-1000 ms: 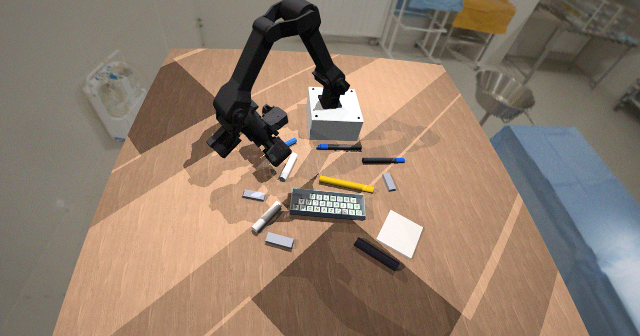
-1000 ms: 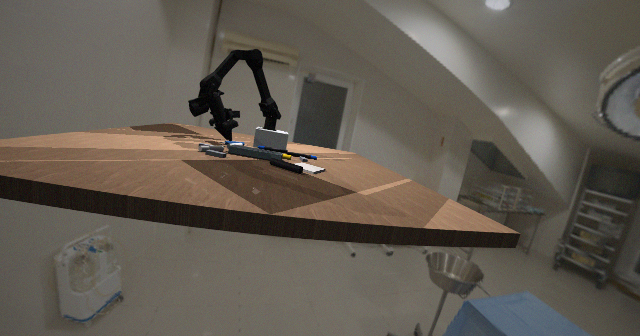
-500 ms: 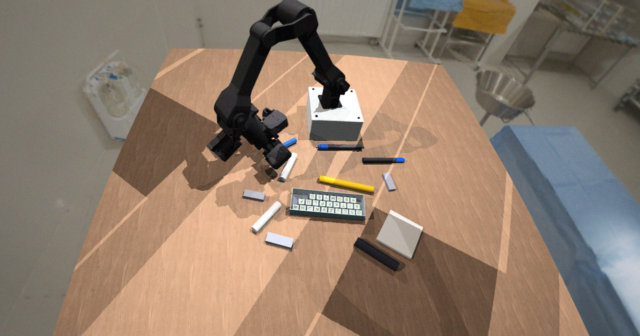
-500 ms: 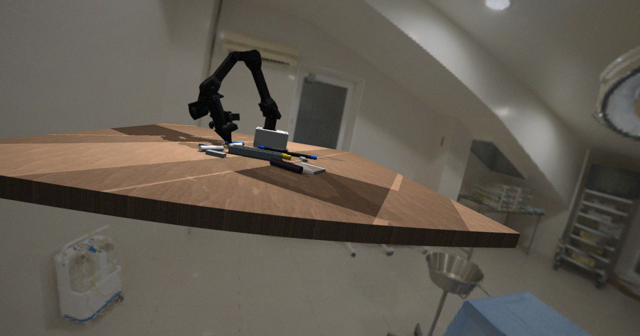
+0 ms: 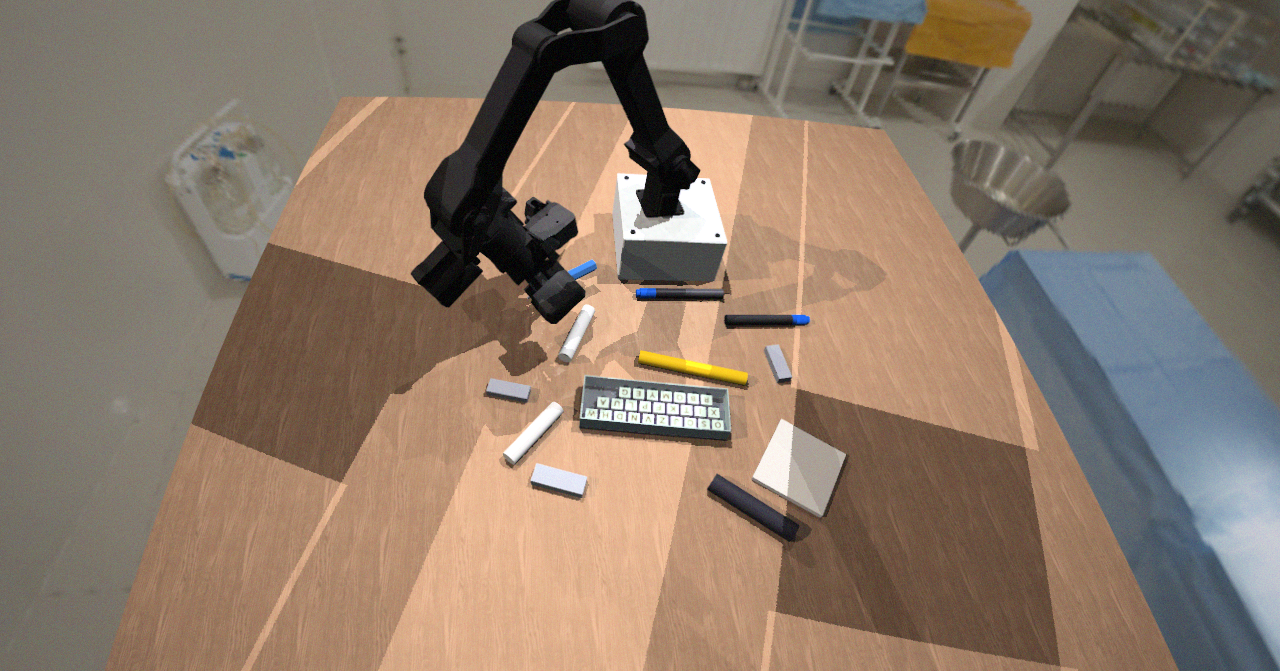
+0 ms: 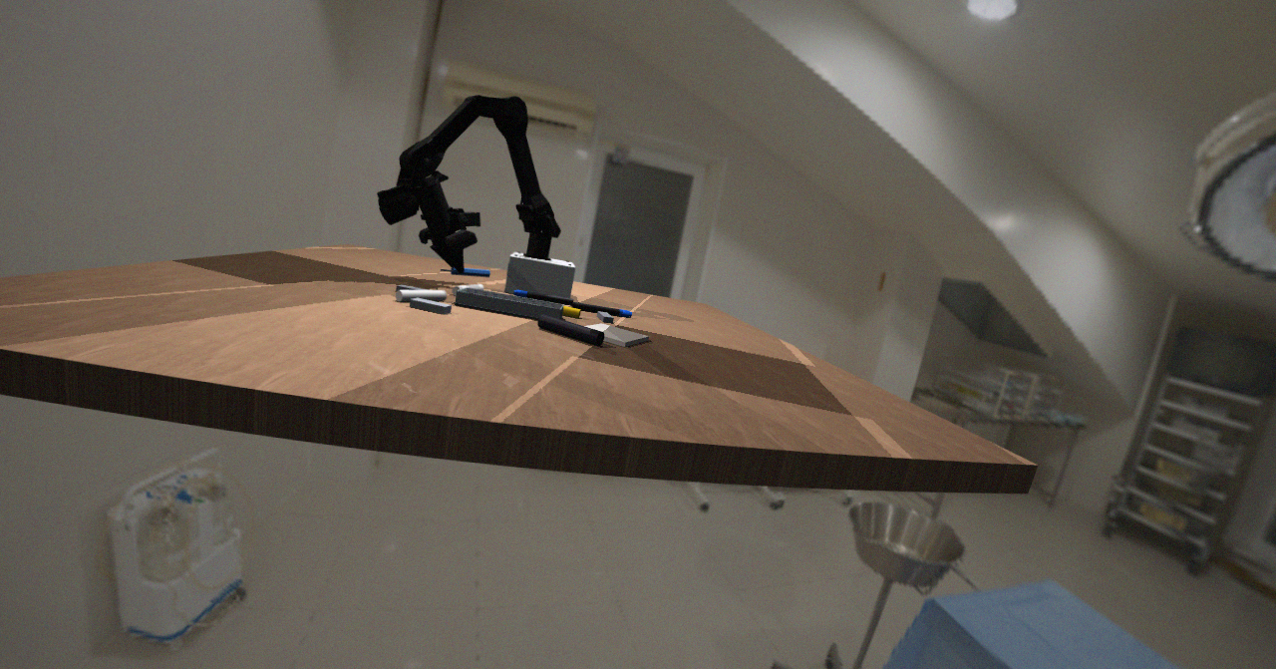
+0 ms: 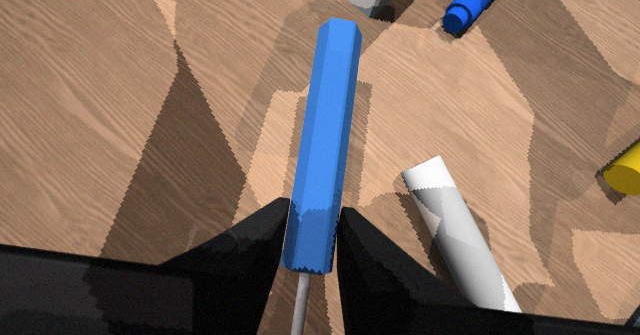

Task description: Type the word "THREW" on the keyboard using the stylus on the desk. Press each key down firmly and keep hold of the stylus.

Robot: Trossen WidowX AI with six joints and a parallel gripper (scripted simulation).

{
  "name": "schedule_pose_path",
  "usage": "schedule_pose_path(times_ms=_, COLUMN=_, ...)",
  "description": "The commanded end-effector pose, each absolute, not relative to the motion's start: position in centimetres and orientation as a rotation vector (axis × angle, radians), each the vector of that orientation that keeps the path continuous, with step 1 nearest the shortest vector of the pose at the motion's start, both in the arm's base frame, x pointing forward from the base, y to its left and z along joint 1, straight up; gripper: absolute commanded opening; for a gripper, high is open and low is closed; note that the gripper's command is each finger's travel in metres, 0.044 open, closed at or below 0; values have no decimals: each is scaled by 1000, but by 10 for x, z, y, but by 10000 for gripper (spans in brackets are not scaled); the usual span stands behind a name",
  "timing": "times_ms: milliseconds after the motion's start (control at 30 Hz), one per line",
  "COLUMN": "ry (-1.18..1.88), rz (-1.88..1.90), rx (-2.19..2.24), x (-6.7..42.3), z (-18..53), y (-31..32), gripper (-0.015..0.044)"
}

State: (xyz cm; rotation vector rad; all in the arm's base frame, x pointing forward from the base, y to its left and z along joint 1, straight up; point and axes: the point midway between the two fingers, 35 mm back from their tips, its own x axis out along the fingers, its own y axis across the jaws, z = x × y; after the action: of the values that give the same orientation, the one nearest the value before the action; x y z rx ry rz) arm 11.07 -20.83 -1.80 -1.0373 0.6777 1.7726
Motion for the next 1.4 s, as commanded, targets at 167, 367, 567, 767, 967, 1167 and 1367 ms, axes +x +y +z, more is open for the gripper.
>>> schedule_pose_path(times_ms=167, ry=710, rz=1751, rx=-1045, x=112, z=-1, y=-210, gripper=0)
schedule_pose_path(times_ms=367, ry=901, rz=1616, rx=-971, x=112, z=-2, y=-209, gripper=0)
schedule_pose_path(times_ms=567, ry=1075, rz=1456, rx=-892, x=111, z=-2, y=-207, gripper=0)
schedule_pose_path(times_ms=767, ry=1225, rz=1278, rx=-808, x=111, z=-2, y=-206, gripper=0)
schedule_pose_path(times_ms=967, ry=1348, rz=1086, rx=-720, x=111, z=-2, y=-205, gripper=0)
schedule_pose_path(times_ms=1167, ry=1445, rz=883, rx=-627, x=111, z=-2, y=-203, gripper=0)
schedule_pose_path(times_ms=1367, ry=1512, rz=673, rx=-530, x=111, z=-2, y=-202, gripper=0)
